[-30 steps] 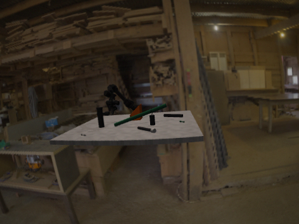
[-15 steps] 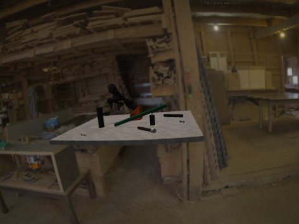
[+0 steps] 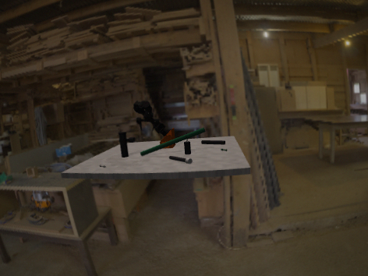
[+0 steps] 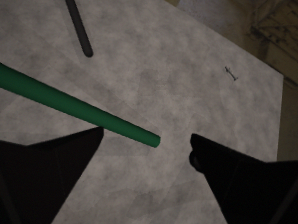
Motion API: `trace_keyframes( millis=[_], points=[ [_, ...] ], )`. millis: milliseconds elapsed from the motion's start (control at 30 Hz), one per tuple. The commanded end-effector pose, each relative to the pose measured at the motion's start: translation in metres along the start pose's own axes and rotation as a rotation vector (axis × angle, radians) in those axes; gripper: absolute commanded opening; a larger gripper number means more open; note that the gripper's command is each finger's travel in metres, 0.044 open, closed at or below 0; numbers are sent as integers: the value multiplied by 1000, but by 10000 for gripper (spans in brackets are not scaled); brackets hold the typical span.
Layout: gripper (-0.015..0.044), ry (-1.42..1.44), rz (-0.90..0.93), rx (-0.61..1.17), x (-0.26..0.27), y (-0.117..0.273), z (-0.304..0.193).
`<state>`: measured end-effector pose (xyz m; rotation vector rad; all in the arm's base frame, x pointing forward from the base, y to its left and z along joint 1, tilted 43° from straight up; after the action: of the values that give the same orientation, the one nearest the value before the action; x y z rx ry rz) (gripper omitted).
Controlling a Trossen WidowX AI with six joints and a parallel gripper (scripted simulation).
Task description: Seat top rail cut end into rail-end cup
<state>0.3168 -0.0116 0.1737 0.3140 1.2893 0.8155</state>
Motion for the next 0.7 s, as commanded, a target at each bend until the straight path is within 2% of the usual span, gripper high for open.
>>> trace_keyframes(
  millis=[0,467,567,667],
  points=[
    [440,-487,-53,-45,32,30,13],
    [440,-469,-54,-40,32,30,13],
    [440,-321,-50,5,34,21,15],
    [440,-54,-30,86,38,7,18]
  ],
)
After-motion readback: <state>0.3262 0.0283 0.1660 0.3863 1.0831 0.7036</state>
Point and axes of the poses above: the point midway between the two fingers, 35 mm back from their tips, its own y axis back along the fingers, its own x axis across the jaws, z = x × y, the point moved 4 cm from there along y, back along the fingers, and after that the axes turned 14 degrees about -y, right-handed, at the moved point
